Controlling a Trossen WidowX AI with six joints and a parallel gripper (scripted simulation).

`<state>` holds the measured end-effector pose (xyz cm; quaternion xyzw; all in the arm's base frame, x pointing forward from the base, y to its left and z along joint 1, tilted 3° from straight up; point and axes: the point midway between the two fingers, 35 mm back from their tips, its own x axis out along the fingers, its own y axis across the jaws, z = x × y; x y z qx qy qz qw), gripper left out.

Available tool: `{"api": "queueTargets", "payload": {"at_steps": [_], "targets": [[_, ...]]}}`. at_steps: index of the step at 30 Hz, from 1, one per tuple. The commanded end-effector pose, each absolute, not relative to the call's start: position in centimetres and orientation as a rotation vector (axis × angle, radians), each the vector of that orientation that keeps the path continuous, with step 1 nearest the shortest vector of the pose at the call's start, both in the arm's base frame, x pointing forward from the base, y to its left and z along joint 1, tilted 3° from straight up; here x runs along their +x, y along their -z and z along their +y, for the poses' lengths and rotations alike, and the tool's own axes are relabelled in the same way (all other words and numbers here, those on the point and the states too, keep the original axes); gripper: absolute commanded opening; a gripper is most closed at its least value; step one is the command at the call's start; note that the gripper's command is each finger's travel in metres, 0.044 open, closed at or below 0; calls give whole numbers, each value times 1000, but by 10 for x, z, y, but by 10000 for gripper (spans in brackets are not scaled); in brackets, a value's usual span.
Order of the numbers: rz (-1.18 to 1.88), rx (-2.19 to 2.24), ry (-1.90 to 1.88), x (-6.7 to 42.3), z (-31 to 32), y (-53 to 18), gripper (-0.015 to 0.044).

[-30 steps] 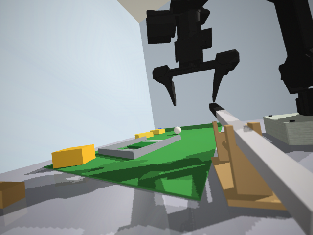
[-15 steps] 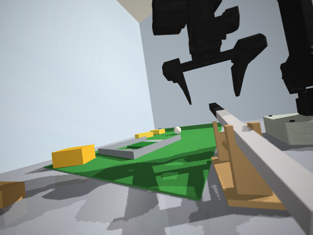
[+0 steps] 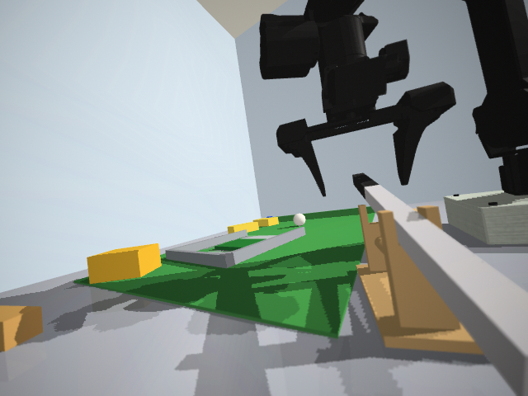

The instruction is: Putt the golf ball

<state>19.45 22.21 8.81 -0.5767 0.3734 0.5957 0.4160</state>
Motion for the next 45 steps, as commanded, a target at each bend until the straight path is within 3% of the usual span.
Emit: {"api": "queueTargets", "payload": {"at_steps": [1,15,30,37,45], "targets": [[944,-1442,-1501,193,223,-83,440],[944,-1442,-1501,193,224,-64,440],[936,-1448,-1495,195,224,-68,46],[936,-1448,-1495,195,224,-69,0],[935,-1448,-1495,197,225,-100,0]]}}
